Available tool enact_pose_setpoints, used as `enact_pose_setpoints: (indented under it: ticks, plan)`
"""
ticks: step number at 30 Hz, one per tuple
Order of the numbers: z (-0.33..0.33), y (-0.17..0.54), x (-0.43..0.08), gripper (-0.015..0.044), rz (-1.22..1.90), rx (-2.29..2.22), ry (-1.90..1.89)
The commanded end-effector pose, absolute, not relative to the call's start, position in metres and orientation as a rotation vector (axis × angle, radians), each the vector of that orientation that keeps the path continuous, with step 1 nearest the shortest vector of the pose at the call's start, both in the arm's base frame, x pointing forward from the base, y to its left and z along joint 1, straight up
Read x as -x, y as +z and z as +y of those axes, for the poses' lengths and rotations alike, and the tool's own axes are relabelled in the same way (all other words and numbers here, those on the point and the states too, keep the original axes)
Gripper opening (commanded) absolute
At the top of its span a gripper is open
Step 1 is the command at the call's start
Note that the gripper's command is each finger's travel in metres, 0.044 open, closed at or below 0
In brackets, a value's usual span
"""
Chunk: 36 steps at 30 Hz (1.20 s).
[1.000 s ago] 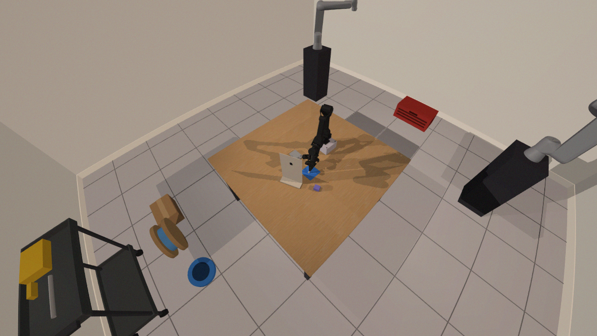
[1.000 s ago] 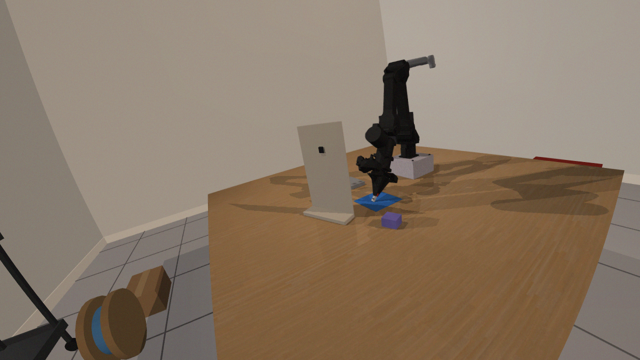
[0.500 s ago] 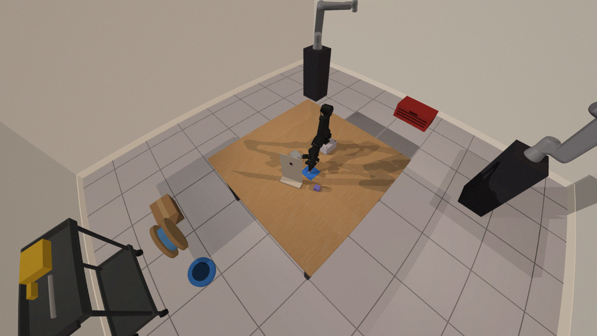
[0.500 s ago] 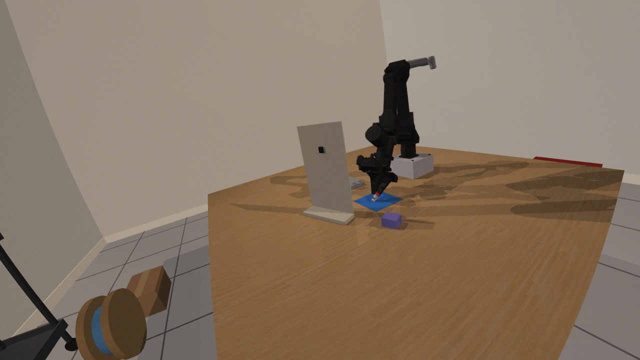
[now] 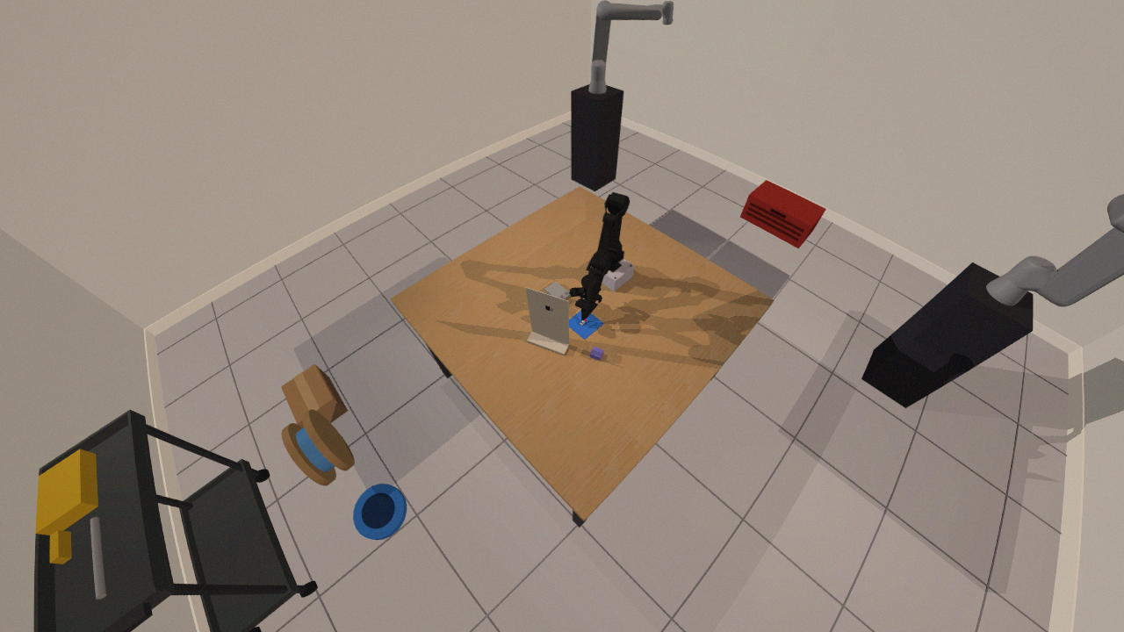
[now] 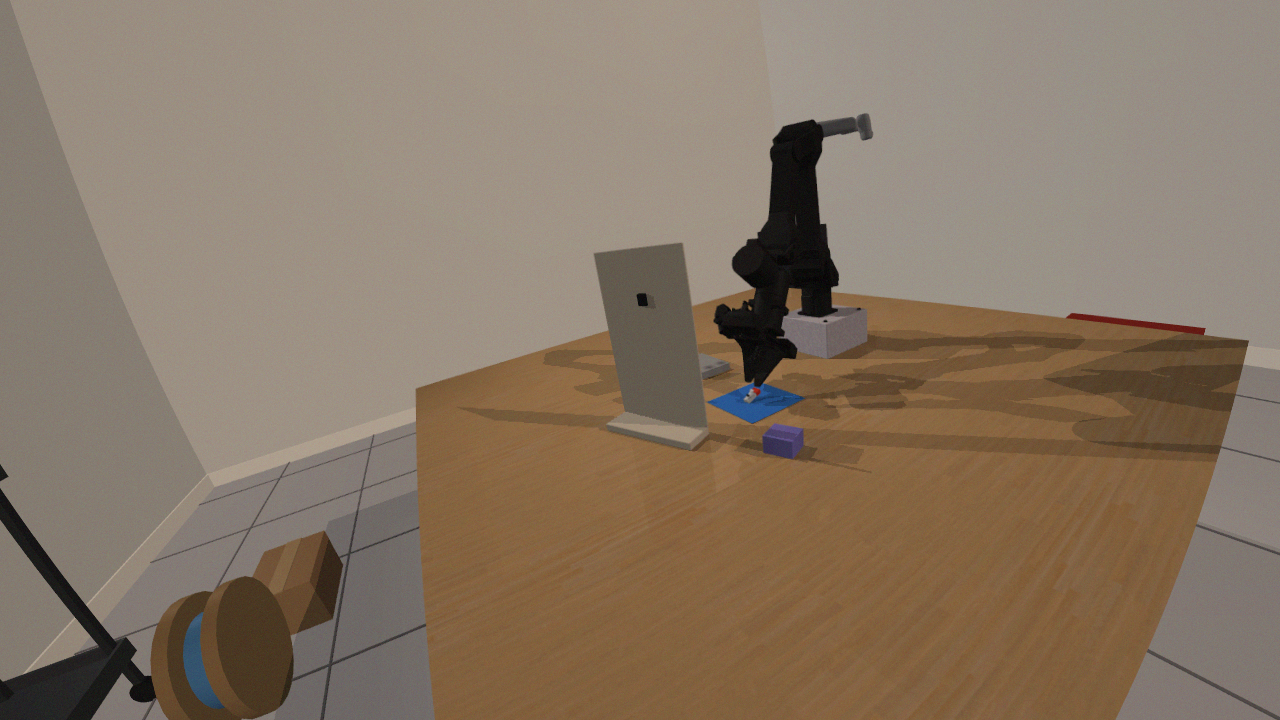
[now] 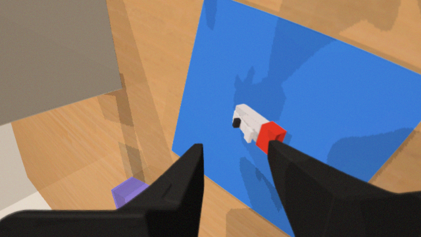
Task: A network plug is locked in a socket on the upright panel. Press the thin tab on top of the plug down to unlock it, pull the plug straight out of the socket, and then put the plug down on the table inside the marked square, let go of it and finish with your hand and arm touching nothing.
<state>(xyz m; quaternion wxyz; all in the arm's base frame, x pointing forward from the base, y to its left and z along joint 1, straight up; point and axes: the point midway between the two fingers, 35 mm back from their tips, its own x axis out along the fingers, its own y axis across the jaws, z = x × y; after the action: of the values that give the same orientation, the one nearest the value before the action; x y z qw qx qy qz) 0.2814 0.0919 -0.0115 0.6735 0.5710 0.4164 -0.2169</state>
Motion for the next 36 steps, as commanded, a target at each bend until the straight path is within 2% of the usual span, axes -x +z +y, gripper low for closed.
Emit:
enact_pose_setpoints:
  ticks: [1,36]
  plan:
    - [0.091,-0.010,-0.279,0.0156,0.940,-1.285,-0.492]
    - [0.091,0.026,-0.277,0.0156,0.942,-1.284,-0.490]
